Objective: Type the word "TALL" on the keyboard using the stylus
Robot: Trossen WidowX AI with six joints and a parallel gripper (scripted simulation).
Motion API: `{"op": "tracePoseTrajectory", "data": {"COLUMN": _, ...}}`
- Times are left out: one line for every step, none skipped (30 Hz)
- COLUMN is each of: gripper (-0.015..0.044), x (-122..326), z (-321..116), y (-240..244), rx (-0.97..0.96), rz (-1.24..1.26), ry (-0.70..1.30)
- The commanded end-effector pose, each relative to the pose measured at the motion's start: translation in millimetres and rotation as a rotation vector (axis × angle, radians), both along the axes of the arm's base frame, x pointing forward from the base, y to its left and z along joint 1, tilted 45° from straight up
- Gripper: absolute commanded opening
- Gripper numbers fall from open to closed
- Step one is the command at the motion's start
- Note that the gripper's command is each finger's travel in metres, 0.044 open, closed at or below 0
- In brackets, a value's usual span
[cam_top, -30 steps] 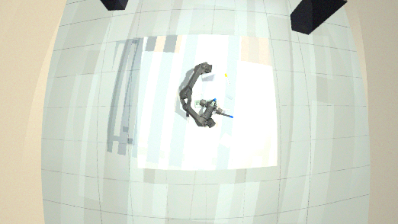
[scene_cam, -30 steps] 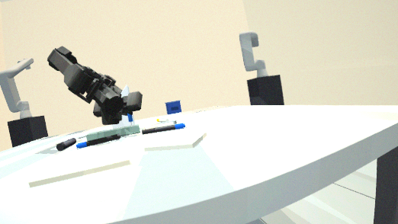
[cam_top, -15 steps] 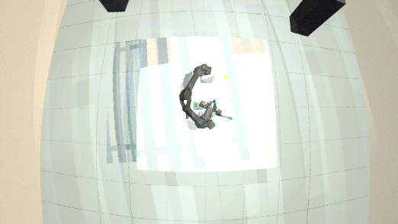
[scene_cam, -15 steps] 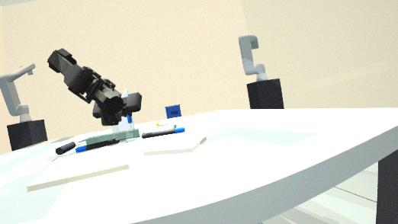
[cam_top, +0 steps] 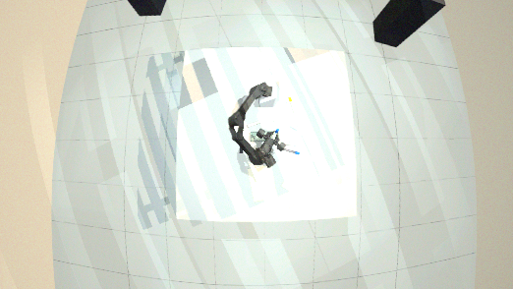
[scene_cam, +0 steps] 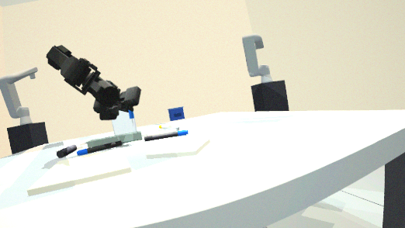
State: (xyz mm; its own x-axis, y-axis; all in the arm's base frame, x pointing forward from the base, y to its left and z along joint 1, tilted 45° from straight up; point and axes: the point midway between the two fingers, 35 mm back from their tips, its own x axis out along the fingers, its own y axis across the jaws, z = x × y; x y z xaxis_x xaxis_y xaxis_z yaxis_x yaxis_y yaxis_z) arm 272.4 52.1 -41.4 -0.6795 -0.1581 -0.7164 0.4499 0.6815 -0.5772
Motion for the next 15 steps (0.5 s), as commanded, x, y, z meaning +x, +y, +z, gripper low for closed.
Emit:
{"op": "tracePoseTrajectory", "data": {"gripper": 0.0031, "x": 6, "z": 8, "y": 3, "rx": 0.019, "rz": -0.085, "ry": -0.091}}
{"op": "tracePoseTrajectory", "data": {"gripper": 0.0024, "x": 8, "z": 9, "y": 3, "rx": 0.024, "rz": -0.107, "ry": -0.113}}
{"op": "tracePoseTrajectory", "data": {"gripper": 0.0018, "x": 9, "z": 11, "y": 4, "rx": 0.029, "rz": -0.13, "ry": -0.134}}
{"op": "tracePoseTrajectory", "data": {"gripper": 0.0011, "x": 11, "z": 12, "y": 4, "rx": 0.034, "rz": -0.152, "ry": -0.155}}
{"op": "tracePoseTrajectory", "data": {"gripper": 0.0004, "x": 12, "z": 14, "y": 4, "rx": 0.039, "rz": -0.174, "ry": -0.175}}
{"op": "tracePoseTrajectory", "data": {"gripper": 0.0, "x": 14, "z": 15, "y": 5, "rx": 0.045, "rz": -0.196, "ry": -0.196}}
{"op": "tracePoseTrajectory", "data": {"gripper": 0.0, "x": 15, "z": 17, "y": 5, "rx": 0.051, "rz": -0.219, "ry": -0.216}}
{"op": "tracePoseTrajectory", "data": {"gripper": 0.0, "x": 17, "z": 19, "y": 6, "rx": 0.057, "rz": -0.241, "ry": -0.236}}
{"op": "tracePoseTrajectory", "data": {"gripper": 0.0, "x": 19, "z": 21, "y": 6, "rx": 0.064, "rz": -0.263, "ry": -0.256}}
{"op": "tracePoseTrajectory", "data": {"gripper": 0.0, "x": 20, "z": 22, "y": 6, "rx": 0.069, "rz": -0.281, "ry": -0.272}}
{"op": "tracePoseTrajectory", "data": {"gripper": 0.0, "x": 21, "z": 23, "y": 6, "rx": 0.072, "rz": -0.291, "ry": -0.282}}
{"op": "tracePoseTrajectory", "data": {"gripper": 0.0, "x": 21, "z": 23, "y": 6, "rx": 0.074, "rz": -0.295, "ry": -0.285}}
{"op": "tracePoseTrajectory", "data": {"gripper": 0.0, "x": 21, "z": 23, "y": 6, "rx": 0.074, "rz": -0.295, "ry": -0.285}}
{"op": "tracePoseTrajectory", "data": {"gripper": 0.0, "x": 21, "z": 23, "y": 6, "rx": 0.074, "rz": -0.295, "ry": -0.285}}
{"op": "tracePoseTrajectory", "data": {"gripper": 0.0, "x": 21, "z": 23, "y": 6, "rx": 0.074, "rz": -0.295, "ry": -0.285}}
